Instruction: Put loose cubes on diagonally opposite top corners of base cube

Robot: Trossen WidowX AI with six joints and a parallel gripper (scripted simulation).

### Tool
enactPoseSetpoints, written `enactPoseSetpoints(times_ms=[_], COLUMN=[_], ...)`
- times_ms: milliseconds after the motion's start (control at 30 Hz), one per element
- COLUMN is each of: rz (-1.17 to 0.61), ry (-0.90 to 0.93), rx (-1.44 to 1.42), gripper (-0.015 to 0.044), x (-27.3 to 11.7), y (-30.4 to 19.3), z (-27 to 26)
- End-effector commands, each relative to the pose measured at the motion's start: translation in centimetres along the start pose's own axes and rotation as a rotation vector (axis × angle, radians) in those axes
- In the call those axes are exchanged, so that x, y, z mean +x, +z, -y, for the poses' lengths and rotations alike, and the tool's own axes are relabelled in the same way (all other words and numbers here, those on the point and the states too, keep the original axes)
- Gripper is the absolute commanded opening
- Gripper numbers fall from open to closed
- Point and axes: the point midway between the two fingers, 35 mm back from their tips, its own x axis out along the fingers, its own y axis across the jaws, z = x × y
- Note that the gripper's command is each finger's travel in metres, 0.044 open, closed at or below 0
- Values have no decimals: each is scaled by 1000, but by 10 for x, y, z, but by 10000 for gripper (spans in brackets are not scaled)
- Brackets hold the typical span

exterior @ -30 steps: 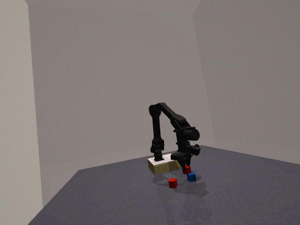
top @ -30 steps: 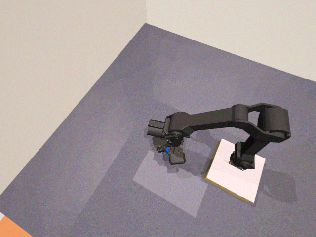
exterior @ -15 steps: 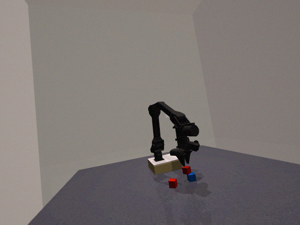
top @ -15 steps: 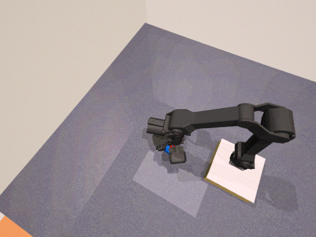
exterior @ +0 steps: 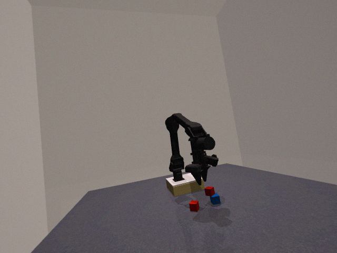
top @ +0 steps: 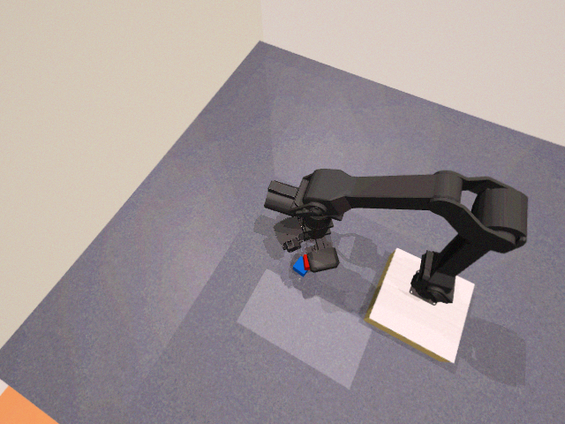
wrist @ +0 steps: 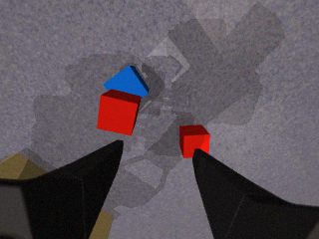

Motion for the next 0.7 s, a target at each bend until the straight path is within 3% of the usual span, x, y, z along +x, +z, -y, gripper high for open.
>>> enactPoseSetpoints(times_ms=[0, 367, 667], rz=[1, -1, -1], ry=[1, 2, 2], rx=[-77, -184, -184], gripper=[265, 265, 265], x=[-11, -24, 37], y=[-11, -31, -31], z=[26, 56, 55])
